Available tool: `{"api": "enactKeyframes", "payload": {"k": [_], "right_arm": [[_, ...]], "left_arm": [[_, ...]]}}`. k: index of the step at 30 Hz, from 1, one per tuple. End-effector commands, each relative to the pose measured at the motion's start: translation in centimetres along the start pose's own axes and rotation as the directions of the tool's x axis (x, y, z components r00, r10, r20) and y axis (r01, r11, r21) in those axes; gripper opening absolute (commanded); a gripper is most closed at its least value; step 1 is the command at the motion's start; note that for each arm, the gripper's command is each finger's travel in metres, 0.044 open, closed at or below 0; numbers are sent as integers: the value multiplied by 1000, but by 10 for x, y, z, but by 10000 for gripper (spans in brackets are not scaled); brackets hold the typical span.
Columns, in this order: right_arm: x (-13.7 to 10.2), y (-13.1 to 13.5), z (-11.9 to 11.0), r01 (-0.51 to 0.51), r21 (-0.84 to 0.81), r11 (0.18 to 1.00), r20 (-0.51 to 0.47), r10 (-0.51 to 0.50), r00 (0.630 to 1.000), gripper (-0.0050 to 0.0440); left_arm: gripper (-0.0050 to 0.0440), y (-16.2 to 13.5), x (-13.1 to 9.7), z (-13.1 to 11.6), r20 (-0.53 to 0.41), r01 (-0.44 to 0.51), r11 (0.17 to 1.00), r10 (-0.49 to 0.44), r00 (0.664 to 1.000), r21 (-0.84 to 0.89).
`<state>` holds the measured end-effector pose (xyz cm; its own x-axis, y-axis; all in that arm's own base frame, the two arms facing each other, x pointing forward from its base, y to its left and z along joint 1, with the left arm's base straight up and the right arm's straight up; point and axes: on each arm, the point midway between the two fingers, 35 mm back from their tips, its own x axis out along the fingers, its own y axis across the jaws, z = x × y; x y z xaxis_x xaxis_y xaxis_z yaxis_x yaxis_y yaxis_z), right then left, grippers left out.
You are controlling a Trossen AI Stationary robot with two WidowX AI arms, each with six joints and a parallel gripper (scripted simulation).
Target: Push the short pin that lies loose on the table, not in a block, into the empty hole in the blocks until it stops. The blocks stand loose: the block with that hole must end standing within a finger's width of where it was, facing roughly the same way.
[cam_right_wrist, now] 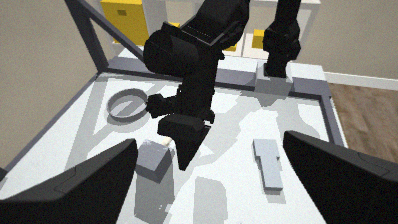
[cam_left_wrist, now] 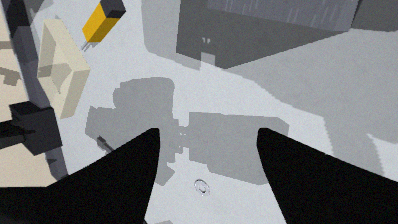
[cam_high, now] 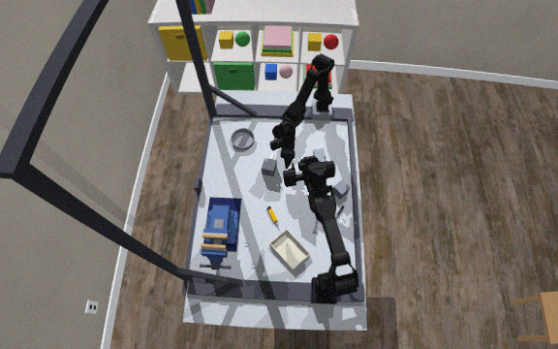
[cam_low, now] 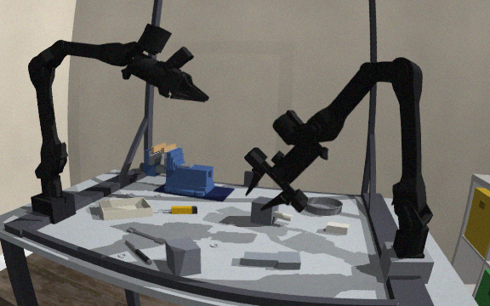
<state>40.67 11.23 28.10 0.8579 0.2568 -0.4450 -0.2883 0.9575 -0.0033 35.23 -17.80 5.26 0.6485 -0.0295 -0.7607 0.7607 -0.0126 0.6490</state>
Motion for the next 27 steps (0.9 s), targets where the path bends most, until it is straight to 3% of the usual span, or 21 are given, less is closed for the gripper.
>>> {"api": "enactKeyframes", "payload": {"k": [1,7,17,19,27], "right_arm": [[-6,0,11,1,3,1000,32,-1,999,400],[-6,0,11,1,3,1000,32,-1,999,400],[-6,0,11,1,3,1000,32,-1,999,400],[-6,0,11,1,3,1000,32,-1,999,400],[-6,0,11,1,3,1000,32,-1,999,400]], "left_arm": [[241,9,-17,19,66,17,990,-27,997,138],[241,-9,-32,38,133,70,908,-136,982,414],[241,-75,-62,57,151,98,592,-357,922,800],[241,-75,-62,57,151,98,592,-357,922,800],[241,-140,-94,56,83,27,195,-536,840,980]]}}
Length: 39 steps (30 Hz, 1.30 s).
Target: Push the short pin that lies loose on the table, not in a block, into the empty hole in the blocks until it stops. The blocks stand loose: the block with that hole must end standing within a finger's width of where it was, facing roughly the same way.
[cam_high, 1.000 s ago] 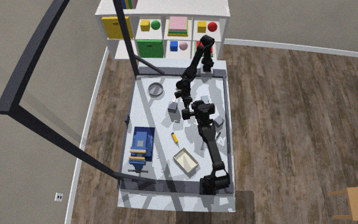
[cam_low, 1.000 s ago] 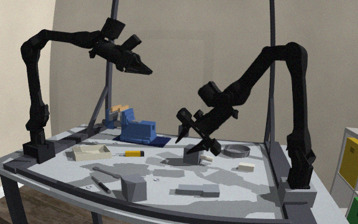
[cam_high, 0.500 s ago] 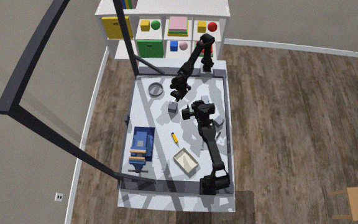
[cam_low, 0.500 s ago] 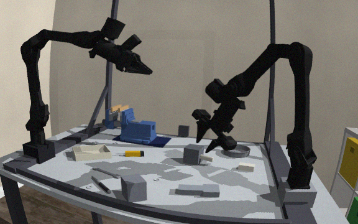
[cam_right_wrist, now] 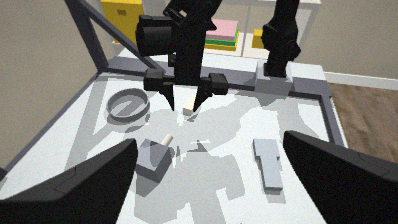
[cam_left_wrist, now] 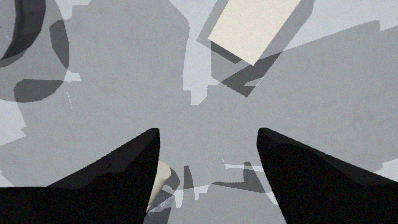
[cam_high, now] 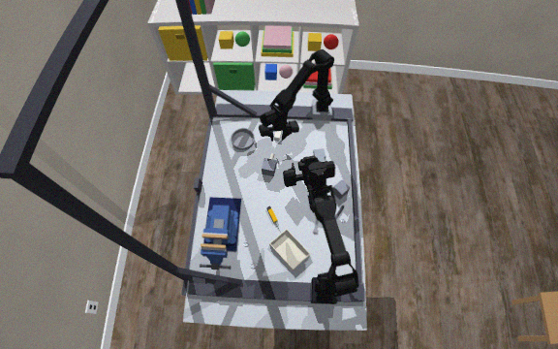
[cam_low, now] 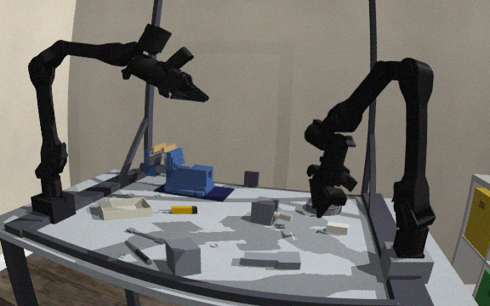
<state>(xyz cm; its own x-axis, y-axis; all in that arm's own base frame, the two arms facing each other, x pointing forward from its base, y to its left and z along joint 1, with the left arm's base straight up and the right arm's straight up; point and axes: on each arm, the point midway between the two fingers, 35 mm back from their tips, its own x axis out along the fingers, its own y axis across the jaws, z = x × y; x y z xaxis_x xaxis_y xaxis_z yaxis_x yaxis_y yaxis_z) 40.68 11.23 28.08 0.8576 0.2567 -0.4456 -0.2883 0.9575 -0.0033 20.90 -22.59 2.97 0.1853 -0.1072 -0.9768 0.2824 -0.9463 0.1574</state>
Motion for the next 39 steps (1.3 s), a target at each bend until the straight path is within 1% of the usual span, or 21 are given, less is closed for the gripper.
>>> {"api": "enactKeyframes", "payload": {"k": [1,4,7,9,10,11,15,16,19,24,27,28,29,39], "right_arm": [[-7,0,11,1,3,1000,33,-1,999,400],[-7,0,11,1,3,1000,33,-1,999,400],[-7,0,11,1,3,1000,33,-1,999,400],[-7,0,11,1,3,1000,33,-1,999,400],[-7,0,11,1,3,1000,33,-1,999,400],[-7,0,11,1,3,1000,33,-1,999,400],[-7,0,11,1,3,1000,33,-1,999,400],[-7,0,11,1,3,1000,33,-1,999,400],[-7,0,11,1,3,1000,33,-1,999,400],[-7,0,11,1,3,1000,33,-1,999,400],[-7,0,11,1,3,1000,33,-1,999,400],[-7,0,11,1,3,1000,33,-1,999,400],[-7,0,11,1,3,1000,33,-1,999,400],[-7,0,11,1,3,1000,33,-1,999,400]], "left_arm": [[241,-7,-8,32,63,25,979,-39,997,201],[241,-20,2,57,106,75,939,-117,988,336],[241,-27,1,72,133,80,898,-152,979,433],[241,-27,1,72,133,80,898,-152,979,433],[241,-22,-4,72,133,60,893,-133,982,446],[241,-23,-4,73,138,58,887,-136,981,458],[241,-30,3,78,150,71,874,-162,975,481],[234,-29,4,78,149,67,874,-157,976,481],[214,-31,17,80,149,67,874,-157,976,481],[183,-32,25,81,148,69,876,-158,976,477],[177,-33,27,81,148,69,876,-158,976,477],[177,-23,26,80,144,55,879,-139,980,473],[172,-22,27,80,144,54,880,-138,980,471],[105,-26,26,79,143,54,880,-137,980,472]]}}
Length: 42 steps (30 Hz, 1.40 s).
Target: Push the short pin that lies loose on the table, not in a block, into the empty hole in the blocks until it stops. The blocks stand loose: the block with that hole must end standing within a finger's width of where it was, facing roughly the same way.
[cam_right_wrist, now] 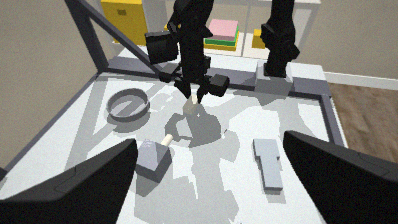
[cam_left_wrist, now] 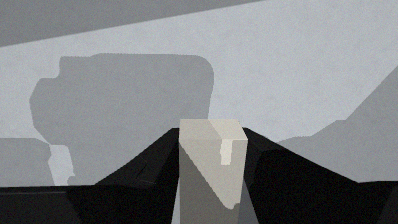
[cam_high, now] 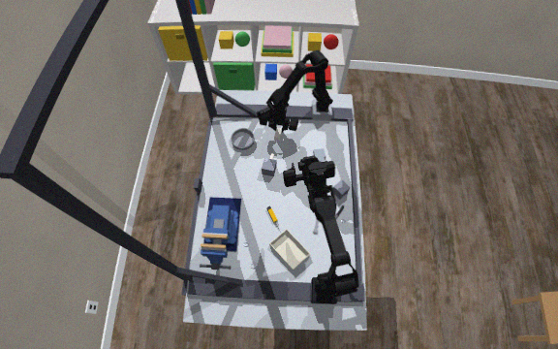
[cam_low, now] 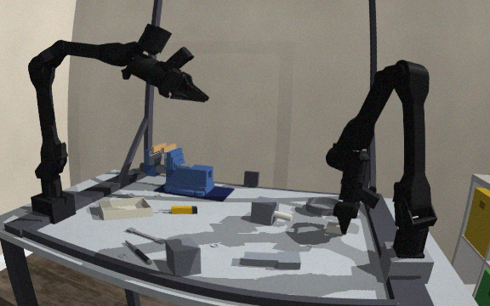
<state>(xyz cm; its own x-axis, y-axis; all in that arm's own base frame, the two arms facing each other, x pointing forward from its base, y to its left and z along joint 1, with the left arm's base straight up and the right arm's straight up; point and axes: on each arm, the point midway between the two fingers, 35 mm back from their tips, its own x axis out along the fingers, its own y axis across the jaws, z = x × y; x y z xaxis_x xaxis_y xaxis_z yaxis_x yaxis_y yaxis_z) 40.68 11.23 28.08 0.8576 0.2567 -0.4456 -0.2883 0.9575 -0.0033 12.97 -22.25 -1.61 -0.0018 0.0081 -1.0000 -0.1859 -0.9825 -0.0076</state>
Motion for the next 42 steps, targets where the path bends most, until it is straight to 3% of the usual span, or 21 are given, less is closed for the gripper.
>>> {"api": "enactKeyframes", "payload": {"k": [1,5,7,15,21,26,29,36,38,42], "right_arm": [[-7,0,11,1,3,1000,33,-1,999,400],[-7,0,11,1,3,1000,33,-1,999,400],[-7,0,11,1,3,1000,33,-1,999,400],[-7,0,11,1,3,1000,33,-1,999,400],[-7,0,11,1,3,1000,33,-1,999,400],[-18,-8,2,16,12,1000,27,-17,999,400],[-36,-20,-12,43,24,999,26,-43,999,400],[-91,-52,-71,143,71,987,16,-145,989,400],[-91,-52,-71,143,71,987,16,-145,989,400],[-111,-62,-103,190,95,977,10,-192,981,400]], "left_arm": [[98,4,-5,-3,-14,-24,1000,24,1000,0],[50,7,-13,-6,-25,-37,999,37,999,1],[98,7,-23,-6,-26,-37,999,37,999,1],[101,5,-77,-4,-26,-38,999,38,999,1],[101,4,-79,-5,-26,-38,999,38,999,-3],[101,-14,-72,-13,-15,-21,998,20,1000,-51],[101,-35,-68,-29,-8,-11,992,10,1000,-123],[101,-100,-66,-88,-18,-11,933,4,1000,-359],[101,-100,-66,-88,-18,-11,933,4,1000,-359],[101,-139,-64,-117,-14,-8,876,2,1000,-482]]}}
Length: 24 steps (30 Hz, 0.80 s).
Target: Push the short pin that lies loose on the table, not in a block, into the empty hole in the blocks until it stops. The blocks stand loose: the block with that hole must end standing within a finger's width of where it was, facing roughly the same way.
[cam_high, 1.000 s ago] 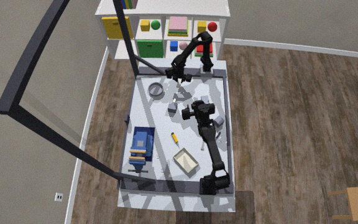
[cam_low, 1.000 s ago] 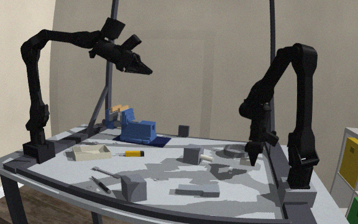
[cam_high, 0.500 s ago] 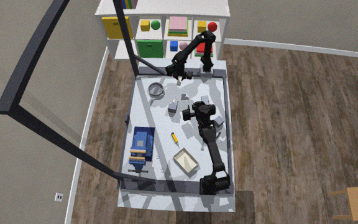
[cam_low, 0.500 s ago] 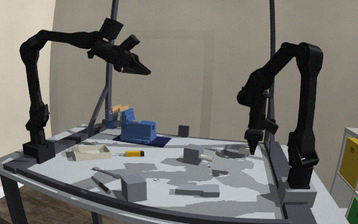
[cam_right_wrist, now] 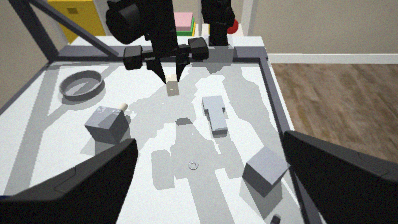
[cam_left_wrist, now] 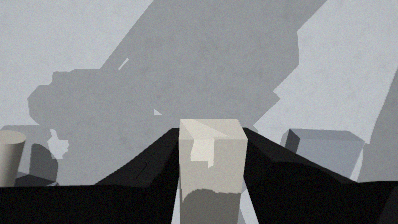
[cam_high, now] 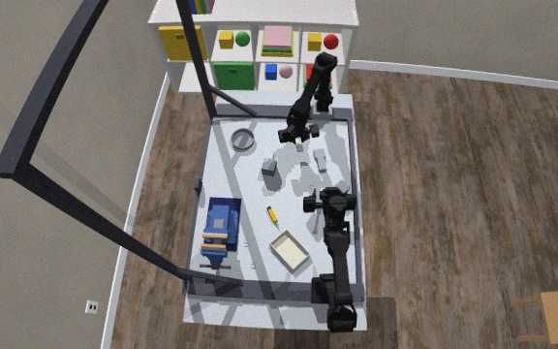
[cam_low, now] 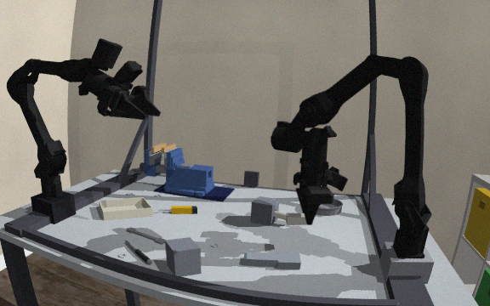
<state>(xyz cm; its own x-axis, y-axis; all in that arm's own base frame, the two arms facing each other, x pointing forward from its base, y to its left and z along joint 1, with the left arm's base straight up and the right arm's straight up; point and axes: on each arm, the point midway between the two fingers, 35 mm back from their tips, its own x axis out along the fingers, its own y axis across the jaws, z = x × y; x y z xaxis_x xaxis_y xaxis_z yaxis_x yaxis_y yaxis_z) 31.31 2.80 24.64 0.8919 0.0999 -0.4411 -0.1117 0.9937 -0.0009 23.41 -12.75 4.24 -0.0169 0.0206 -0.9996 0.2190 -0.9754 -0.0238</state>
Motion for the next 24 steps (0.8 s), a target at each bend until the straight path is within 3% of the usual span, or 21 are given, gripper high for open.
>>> {"api": "enactKeyframes", "payload": {"k": [1,5,11,24], "right_arm": [[-25,-16,-27,41,18,999,14,-42,999,400],[-36,-26,-55,81,37,996,12,-81,997,400],[-42,-32,-74,108,51,993,10,-109,994,400],[-43,-33,-74,112,53,992,10,-113,994,400]], "left_arm": [[101,-17,-6,-50,-23,-24,992,21,1000,-127],[101,-45,-3,-96,-23,-20,961,14,1000,-277],[101,-72,-1,-142,-23,-18,907,9,1000,-420],[101,-90,2,-171,-18,-14,863,6,1000,-505]]}}
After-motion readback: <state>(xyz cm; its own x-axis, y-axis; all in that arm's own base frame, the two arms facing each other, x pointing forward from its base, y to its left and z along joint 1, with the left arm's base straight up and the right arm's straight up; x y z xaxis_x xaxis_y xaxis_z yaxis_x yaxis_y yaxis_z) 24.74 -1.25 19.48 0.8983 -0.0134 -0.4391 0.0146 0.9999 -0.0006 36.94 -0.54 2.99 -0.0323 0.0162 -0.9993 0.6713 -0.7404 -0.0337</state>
